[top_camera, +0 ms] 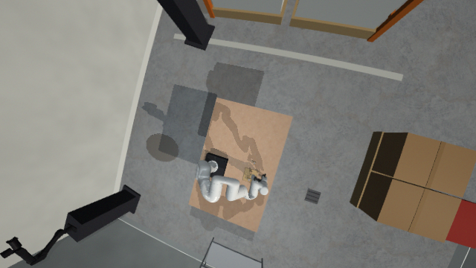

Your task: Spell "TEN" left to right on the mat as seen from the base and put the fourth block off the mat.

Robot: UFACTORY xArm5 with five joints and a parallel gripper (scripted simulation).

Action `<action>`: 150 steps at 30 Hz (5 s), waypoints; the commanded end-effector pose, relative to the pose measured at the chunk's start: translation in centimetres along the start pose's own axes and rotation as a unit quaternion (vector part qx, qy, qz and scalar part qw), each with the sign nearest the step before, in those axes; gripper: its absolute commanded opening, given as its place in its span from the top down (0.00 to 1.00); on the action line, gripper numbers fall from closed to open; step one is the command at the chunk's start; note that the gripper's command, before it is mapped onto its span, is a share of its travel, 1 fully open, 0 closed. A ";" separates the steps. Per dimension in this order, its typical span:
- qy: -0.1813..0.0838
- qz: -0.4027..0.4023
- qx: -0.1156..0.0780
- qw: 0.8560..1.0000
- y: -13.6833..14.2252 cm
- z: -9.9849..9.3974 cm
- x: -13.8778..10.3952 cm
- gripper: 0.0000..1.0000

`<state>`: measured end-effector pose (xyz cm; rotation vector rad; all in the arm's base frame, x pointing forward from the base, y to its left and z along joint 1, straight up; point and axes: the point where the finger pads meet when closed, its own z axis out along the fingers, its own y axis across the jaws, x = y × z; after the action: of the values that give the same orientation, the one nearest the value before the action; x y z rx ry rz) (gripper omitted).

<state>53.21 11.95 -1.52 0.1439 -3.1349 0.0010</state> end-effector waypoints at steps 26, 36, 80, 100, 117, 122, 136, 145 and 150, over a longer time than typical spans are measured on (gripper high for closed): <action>-0.002 0.000 0.000 1.000 0.0 -0.2 -0.2 0.37; -0.002 0.000 0.000 1.000 0.0 -0.2 -0.2 0.37; -0.002 0.000 0.000 1.000 0.0 2.8 -0.1 0.37; -0.002 0.000 0.000 1.000 0.0 2.8 -0.1 0.37; -0.002 0.000 0.000 1.000 0.0 2.8 -0.1 0.58; -0.002 0.000 0.000 1.000 0.0 2.8 -0.1 0.79; -0.002 0.000 0.000 1.000 0.0 2.8 -0.1 0.79; -0.002 0.000 0.000 1.000 0.0 2.8 -0.1 0.79; -0.002 0.000 0.000 1.000 0.0 2.8 -0.1 0.79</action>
<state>53.18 11.94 -4.47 0.1439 -3.1350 0.0010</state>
